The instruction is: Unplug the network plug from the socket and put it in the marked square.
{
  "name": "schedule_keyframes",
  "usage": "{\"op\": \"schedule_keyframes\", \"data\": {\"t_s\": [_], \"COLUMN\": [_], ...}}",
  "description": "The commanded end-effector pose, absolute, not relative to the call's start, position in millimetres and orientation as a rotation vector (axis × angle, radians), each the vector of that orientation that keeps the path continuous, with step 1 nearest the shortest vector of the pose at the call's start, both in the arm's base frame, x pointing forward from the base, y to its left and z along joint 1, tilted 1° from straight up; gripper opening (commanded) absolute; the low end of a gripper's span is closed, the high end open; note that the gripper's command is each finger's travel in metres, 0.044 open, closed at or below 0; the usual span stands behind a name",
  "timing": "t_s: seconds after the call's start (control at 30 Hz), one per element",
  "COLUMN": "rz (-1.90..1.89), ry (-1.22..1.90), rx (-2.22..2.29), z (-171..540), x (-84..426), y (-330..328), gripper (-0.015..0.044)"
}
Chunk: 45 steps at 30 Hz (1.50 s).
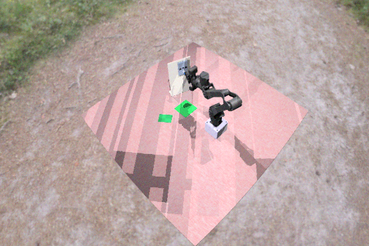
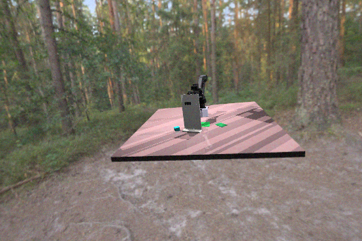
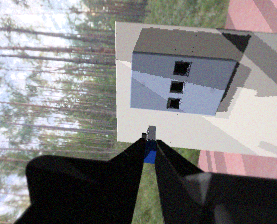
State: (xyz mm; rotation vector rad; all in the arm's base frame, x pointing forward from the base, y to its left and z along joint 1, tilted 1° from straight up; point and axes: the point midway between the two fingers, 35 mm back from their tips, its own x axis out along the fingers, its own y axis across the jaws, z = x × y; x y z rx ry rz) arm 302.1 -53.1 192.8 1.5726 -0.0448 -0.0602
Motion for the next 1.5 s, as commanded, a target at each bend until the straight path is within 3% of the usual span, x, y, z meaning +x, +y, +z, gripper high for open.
{"op": "schedule_keyframes", "data": {"t_s": [0.0, 0.5, 1.47], "rz": [-0.062, -0.074, -0.514], "ry": [-0.051, -0.039, 0.507], "rx": [1.574, 1.579, 1.559], "z": [201, 216, 77], "x": [299, 290, 297], "y": [-53, -48, -12], "gripper": [0.0000, 0.0000, 0.0000]}}
